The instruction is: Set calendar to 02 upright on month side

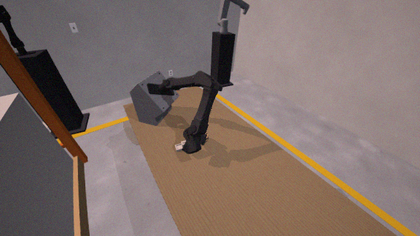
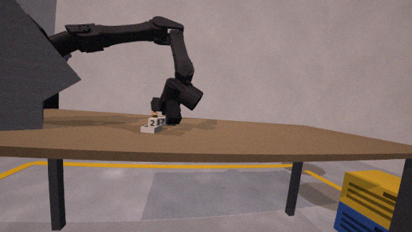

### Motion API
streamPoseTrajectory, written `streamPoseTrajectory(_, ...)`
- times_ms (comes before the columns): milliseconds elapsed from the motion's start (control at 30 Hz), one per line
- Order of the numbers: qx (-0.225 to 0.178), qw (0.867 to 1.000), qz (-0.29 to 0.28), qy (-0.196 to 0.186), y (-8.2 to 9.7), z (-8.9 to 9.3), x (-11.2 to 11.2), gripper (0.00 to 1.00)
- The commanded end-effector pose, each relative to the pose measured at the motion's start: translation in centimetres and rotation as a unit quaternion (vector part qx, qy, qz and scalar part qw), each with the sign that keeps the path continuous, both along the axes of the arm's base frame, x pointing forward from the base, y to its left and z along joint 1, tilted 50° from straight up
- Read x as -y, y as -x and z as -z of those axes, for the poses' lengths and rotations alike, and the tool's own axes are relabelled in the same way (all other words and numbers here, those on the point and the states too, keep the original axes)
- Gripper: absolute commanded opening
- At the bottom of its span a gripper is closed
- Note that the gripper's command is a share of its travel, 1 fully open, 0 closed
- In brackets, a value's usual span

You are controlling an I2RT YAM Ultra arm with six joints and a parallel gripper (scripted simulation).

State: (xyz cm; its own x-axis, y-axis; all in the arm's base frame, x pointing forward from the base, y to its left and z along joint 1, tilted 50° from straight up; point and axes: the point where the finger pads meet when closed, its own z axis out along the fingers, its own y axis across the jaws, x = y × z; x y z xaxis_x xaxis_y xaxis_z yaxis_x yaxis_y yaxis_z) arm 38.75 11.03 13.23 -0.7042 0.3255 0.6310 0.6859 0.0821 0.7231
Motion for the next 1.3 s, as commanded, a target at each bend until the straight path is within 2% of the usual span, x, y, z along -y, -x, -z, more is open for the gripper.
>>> streamPoseTrajectory(0, 0.004, 1.000, 0.004, -0.001, 0.4, -0.7, 0.6, 0.64)
streamPoseTrajectory(700, 0.003, 1.000, 0.004, -0.001, 4.0, -4.4, 3.1, 0.64)
streamPoseTrajectory(1100, 0.003, 1.000, 0.005, 0.001, 4.3, -4.6, 3.2, 0.64)
streamPoseTrajectory(1267, 0.003, 1.000, 0.013, 0.019, 4.5, -4.5, 3.1, 0.64)
